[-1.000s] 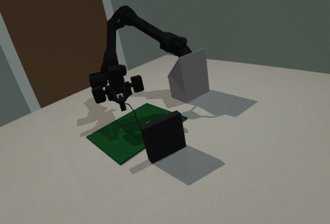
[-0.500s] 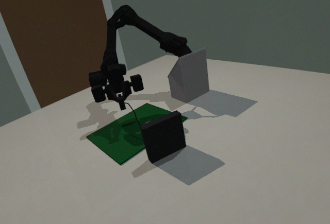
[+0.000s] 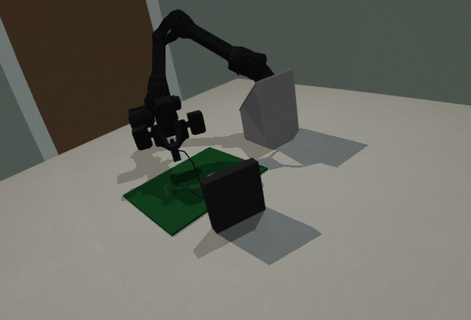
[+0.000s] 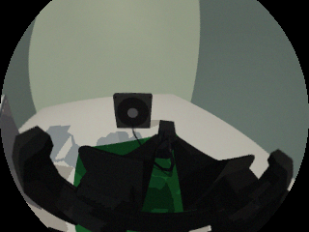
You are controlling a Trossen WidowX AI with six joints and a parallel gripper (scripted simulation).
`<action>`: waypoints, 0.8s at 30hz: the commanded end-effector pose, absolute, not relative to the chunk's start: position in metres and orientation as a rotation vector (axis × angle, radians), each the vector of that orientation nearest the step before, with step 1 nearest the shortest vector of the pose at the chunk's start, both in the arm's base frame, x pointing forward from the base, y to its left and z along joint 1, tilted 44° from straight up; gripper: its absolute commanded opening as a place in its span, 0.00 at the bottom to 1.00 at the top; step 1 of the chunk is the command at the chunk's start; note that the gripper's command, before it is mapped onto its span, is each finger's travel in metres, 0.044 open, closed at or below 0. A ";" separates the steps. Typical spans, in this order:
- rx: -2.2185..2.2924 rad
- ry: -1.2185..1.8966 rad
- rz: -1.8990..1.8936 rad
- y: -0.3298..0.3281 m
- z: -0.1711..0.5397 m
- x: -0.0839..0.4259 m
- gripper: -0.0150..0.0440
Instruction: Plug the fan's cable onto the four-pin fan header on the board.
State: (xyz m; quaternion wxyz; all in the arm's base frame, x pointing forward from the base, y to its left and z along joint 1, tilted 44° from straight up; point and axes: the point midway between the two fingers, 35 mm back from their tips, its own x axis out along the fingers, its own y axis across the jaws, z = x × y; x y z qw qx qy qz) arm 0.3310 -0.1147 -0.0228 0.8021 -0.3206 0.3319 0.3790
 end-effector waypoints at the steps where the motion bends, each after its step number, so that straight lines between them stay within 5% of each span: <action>1: -0.689 0.704 0.817 -0.117 -0.024 0.330 0.25; 24: -0.689 0.705 0.817 -0.134 -0.038 0.324 0.25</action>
